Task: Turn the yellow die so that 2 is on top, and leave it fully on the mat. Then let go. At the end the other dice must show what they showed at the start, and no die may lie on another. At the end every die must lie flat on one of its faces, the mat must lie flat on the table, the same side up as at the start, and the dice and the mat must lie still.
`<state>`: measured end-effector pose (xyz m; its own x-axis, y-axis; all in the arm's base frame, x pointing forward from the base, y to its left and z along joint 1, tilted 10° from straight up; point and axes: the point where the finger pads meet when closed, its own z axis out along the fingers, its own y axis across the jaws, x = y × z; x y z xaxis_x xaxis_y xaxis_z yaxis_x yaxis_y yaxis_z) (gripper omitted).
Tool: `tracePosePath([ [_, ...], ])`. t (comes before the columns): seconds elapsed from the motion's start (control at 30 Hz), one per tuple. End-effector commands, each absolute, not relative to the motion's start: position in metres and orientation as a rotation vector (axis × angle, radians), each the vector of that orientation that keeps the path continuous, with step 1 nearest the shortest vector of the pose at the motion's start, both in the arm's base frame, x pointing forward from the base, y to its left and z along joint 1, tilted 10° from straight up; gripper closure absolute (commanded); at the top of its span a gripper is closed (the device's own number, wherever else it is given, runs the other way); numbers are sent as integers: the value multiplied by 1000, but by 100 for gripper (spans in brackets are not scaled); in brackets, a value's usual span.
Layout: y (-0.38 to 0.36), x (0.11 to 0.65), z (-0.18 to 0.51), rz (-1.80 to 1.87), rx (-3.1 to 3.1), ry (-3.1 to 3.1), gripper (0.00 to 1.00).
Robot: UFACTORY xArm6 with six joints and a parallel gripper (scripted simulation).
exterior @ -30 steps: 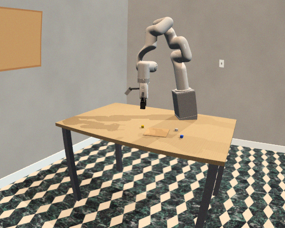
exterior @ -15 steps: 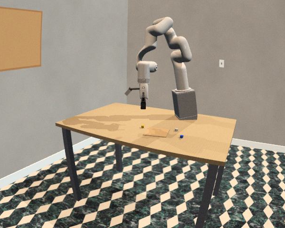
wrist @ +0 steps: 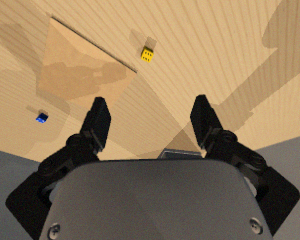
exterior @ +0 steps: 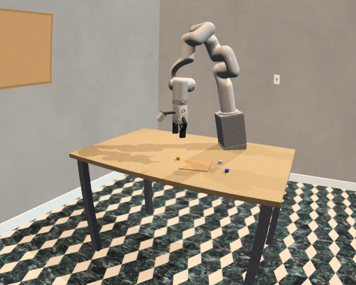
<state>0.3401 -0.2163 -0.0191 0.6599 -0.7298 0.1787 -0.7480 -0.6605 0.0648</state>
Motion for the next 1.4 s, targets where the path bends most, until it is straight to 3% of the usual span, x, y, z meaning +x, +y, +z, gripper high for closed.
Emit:
tracePosePath([
  [0.0, -218, 342, -21, 183, 2840, -985, 0],
  [1.37, -220, 344, -40, 39, 2863, 766, 0],
])
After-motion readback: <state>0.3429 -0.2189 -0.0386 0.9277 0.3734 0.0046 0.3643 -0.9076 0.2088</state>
